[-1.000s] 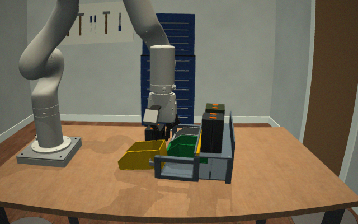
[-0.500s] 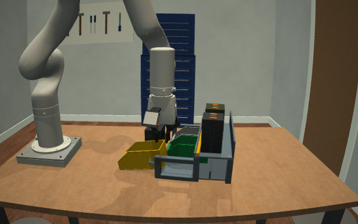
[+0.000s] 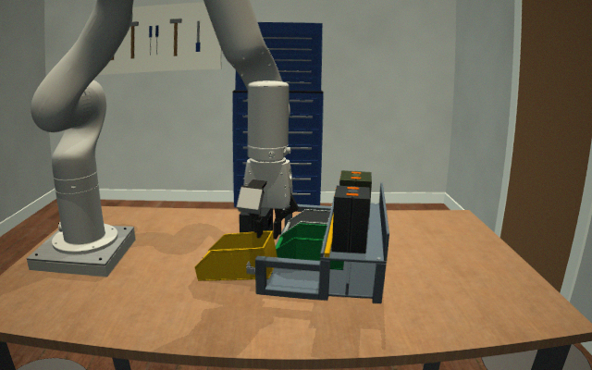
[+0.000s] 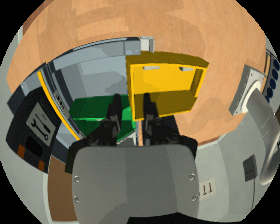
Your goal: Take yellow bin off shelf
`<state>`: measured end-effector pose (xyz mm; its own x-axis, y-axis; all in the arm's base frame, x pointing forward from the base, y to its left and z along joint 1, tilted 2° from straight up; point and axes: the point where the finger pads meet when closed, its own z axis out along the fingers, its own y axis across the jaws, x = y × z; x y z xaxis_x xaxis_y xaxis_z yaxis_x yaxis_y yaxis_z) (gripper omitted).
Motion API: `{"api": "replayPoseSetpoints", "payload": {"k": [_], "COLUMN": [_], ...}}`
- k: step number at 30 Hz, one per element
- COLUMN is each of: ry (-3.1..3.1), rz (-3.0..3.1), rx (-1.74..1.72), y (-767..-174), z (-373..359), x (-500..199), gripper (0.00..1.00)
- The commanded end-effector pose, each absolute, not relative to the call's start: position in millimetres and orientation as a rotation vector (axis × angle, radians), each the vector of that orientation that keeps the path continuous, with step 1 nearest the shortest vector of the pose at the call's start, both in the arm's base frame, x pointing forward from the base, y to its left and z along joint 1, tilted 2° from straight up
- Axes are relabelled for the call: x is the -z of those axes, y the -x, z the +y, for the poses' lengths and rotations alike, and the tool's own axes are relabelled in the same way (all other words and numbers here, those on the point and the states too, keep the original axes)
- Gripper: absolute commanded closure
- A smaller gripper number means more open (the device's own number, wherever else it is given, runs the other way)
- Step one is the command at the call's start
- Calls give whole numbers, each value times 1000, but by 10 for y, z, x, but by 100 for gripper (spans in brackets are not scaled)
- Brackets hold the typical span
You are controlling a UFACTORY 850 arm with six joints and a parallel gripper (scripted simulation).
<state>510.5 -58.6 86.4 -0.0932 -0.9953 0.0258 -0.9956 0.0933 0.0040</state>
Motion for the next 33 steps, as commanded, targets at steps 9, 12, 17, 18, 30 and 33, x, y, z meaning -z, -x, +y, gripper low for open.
{"api": "replayPoseSetpoints", "payload": {"k": [9, 12, 17, 18, 30, 33], "ry": [-2101, -2101, -2101, -2101, -2101, -2101], "rz": [-2307, -2307, -2307, -2307, -2307, -2307], "rx": [-24, -24, -24, -24, -24, -24], "y": [-5109, -5109, -5107, -5106, -5106, -5104], "z": [-588, -588, -590, -590, -590, -591], "x": [-804, -804, -725, -705, -705, -646], "gripper": [67, 67, 67, 67, 67, 67]}}
